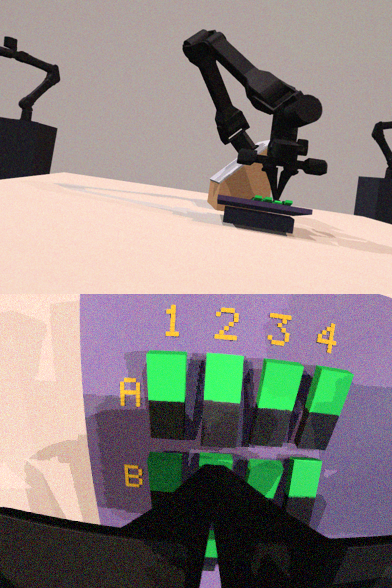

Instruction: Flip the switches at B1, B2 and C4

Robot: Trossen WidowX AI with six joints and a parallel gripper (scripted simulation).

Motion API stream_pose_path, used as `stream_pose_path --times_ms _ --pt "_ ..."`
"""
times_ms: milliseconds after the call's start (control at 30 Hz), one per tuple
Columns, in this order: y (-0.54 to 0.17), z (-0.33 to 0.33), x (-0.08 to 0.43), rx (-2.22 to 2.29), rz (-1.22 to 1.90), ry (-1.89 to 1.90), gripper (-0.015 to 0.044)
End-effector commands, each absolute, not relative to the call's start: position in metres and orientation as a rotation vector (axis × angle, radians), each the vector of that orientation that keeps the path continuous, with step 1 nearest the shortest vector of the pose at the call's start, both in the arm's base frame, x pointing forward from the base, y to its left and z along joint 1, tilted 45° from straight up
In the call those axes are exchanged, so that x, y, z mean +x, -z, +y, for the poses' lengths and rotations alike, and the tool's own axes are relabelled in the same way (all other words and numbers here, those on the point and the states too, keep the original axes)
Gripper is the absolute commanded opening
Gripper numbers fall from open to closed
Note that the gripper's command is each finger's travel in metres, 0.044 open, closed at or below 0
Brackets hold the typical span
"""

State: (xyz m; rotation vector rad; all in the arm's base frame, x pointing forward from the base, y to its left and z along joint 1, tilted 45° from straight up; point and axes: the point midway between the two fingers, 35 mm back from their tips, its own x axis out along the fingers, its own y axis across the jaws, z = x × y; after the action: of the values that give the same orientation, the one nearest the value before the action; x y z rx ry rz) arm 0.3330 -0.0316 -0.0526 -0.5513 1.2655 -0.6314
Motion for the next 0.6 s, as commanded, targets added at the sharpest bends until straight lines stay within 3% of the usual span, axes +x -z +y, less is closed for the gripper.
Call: stream_pose_path --times_ms 0,567 --pt "0.053 -0.033 0.333 -0.557 1.267 0.63 0.0" --pt "0.009 0.012 0.318 -0.562 1.244 0.619 0.0"
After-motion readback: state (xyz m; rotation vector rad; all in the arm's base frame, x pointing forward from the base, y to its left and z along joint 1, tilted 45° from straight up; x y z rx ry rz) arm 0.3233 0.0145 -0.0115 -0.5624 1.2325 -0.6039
